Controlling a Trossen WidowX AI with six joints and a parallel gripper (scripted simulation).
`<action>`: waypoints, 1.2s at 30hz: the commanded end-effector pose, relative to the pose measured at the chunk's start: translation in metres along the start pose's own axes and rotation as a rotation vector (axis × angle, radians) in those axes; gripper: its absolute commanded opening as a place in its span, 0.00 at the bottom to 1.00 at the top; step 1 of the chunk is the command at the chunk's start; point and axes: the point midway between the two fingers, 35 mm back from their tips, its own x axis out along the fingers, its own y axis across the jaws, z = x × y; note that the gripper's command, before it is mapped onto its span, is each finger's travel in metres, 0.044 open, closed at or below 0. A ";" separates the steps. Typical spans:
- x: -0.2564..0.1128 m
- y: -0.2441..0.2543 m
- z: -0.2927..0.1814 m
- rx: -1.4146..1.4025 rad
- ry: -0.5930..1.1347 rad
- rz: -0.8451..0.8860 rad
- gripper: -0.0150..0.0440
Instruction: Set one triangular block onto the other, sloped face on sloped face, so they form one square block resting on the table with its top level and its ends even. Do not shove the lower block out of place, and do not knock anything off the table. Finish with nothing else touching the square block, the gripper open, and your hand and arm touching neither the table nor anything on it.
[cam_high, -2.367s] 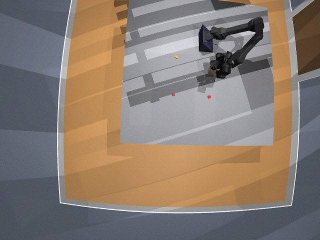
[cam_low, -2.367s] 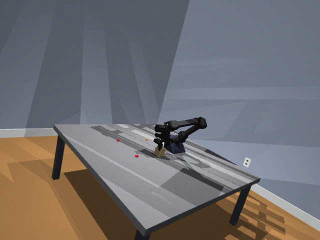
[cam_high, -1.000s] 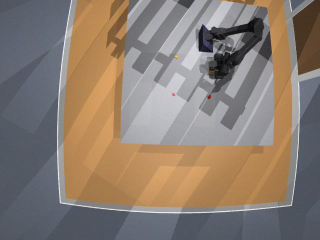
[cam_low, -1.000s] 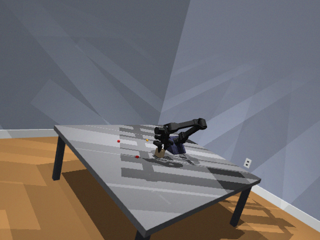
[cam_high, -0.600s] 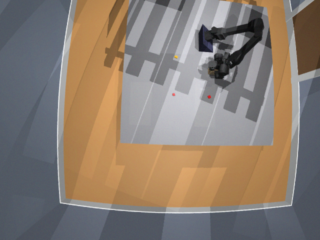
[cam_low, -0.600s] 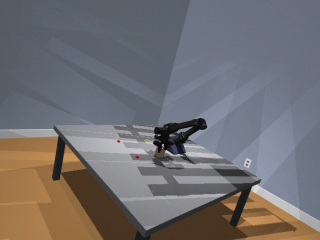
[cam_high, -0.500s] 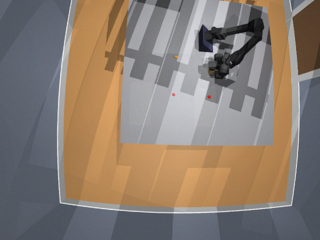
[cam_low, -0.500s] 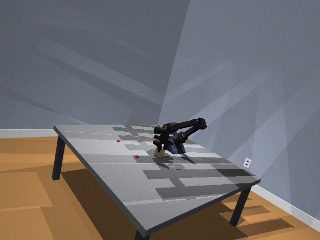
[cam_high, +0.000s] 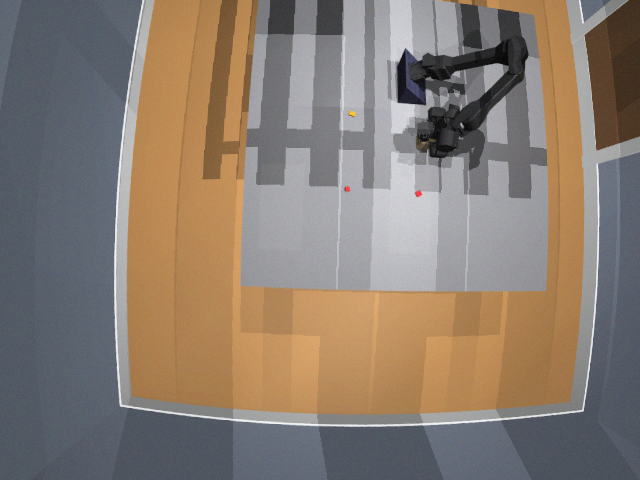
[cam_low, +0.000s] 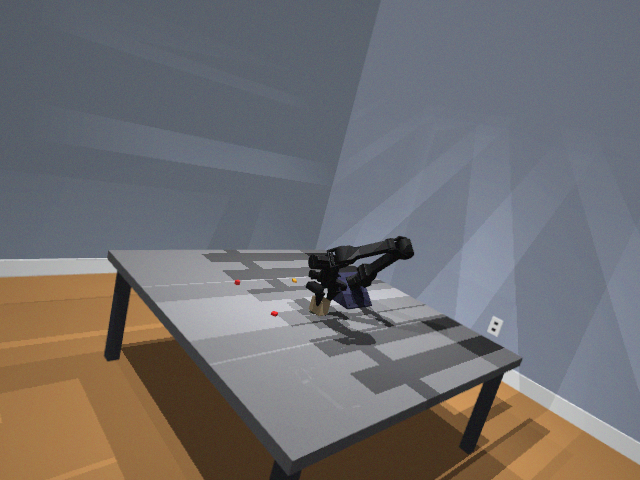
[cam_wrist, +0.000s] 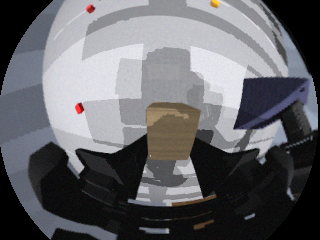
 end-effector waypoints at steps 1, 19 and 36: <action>0.000 -0.001 0.000 0.003 0.005 0.000 0.25; 0.001 -0.001 0.000 -0.005 0.008 -0.006 0.25; 0.000 0.000 0.000 -0.001 0.004 -0.002 1.00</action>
